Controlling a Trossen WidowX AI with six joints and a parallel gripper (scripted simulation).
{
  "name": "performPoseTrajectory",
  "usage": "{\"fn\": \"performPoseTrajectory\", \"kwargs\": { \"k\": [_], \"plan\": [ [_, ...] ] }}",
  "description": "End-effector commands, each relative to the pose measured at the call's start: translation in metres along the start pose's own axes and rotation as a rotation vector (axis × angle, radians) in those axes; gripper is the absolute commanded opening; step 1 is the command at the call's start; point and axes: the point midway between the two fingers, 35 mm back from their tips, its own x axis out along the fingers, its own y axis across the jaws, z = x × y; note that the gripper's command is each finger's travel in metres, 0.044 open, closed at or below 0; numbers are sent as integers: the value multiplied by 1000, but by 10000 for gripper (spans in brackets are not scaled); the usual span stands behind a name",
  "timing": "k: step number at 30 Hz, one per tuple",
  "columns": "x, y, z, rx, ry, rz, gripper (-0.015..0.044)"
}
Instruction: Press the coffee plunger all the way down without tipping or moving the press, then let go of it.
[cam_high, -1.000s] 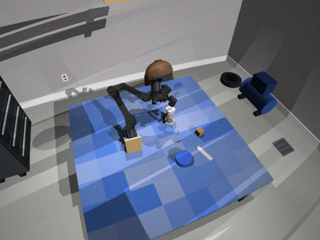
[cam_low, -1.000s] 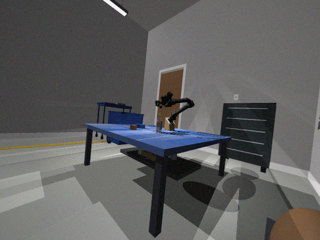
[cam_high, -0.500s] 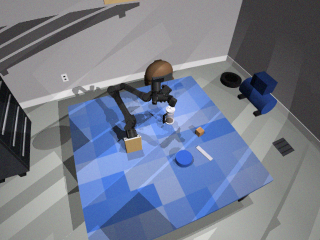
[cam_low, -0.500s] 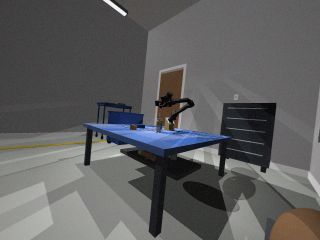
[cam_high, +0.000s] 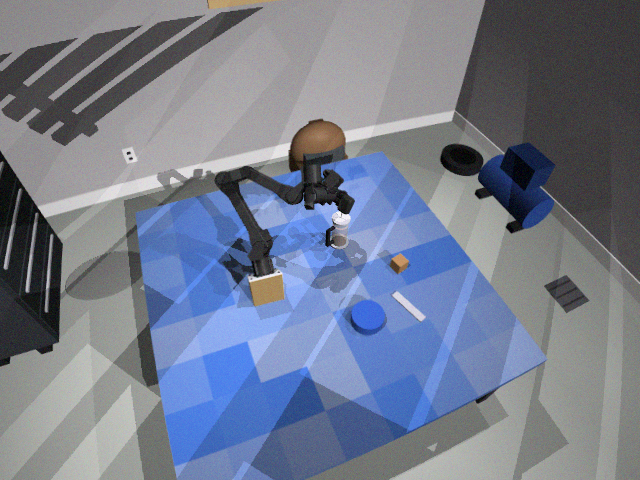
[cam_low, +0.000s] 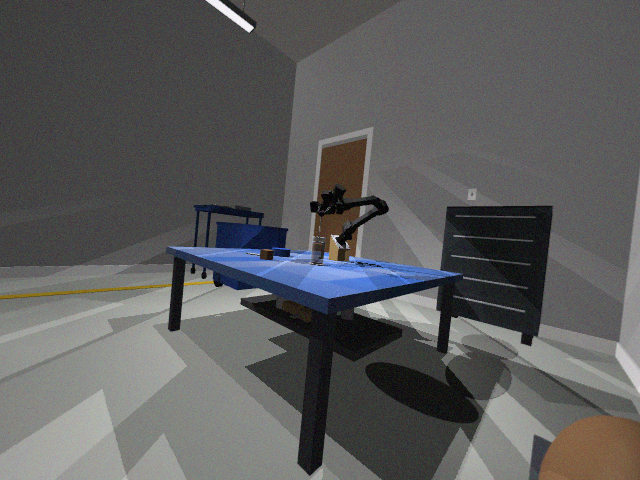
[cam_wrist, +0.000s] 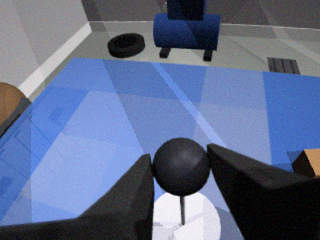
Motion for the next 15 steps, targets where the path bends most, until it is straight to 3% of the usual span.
{"fn": "performPoseTrajectory", "kwargs": {
  "k": [1,15],
  "plan": [
    [7,-3,-10,9,10,-2,130],
    [21,-5,-28,9,11,-3,130]
  ]
}}
